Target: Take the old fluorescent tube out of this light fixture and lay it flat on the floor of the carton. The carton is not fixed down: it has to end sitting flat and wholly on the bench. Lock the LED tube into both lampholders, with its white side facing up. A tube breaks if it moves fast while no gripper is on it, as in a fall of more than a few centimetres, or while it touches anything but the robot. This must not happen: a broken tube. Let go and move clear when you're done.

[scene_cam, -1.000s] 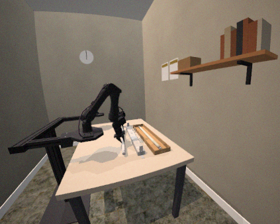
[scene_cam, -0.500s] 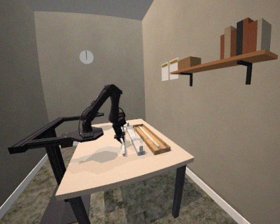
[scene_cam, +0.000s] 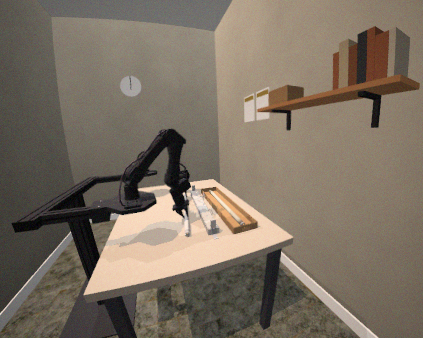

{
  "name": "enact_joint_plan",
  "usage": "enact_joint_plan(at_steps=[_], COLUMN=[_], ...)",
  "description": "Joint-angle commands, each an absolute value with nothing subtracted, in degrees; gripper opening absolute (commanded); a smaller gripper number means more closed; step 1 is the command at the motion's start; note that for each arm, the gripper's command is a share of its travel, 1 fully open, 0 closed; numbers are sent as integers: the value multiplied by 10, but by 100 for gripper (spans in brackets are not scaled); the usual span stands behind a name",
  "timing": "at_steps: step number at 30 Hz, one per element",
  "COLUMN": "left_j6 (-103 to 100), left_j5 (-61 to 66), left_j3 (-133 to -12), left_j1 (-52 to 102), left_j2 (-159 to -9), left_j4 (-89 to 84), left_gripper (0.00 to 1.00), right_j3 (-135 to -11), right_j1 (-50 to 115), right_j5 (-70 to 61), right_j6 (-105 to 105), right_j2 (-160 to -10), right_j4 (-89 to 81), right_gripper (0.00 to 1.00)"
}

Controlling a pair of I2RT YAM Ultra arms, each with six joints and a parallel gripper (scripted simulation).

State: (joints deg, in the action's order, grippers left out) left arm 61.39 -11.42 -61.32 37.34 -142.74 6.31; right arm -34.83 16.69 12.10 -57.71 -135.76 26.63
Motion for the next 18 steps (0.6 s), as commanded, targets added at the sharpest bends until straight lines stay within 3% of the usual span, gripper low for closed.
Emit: enact_joint_plan(at_steps=[1,6,7,18], left_j6=[621,621,621,619], left_j5=[-123,-123,-123,-119], left_j3=[-630,-612,-612,-612], left_j1=[362,369,369,369], left_j2=[-1439,-1430,-1431,-1431], left_j4=[56,55,55,55], left_gripper=[11,11,49,49], right_j3=[-363,-347,-347,-347], right_j1=[156,156,156,166], right_j5=[133,133,133,133], right_j6=[-578,-576,-576,-576], right_j2=[-1367,-1349,-1349,-1348], right_j4=[280,263,264,271], right_gripper=[11,11,11,11])
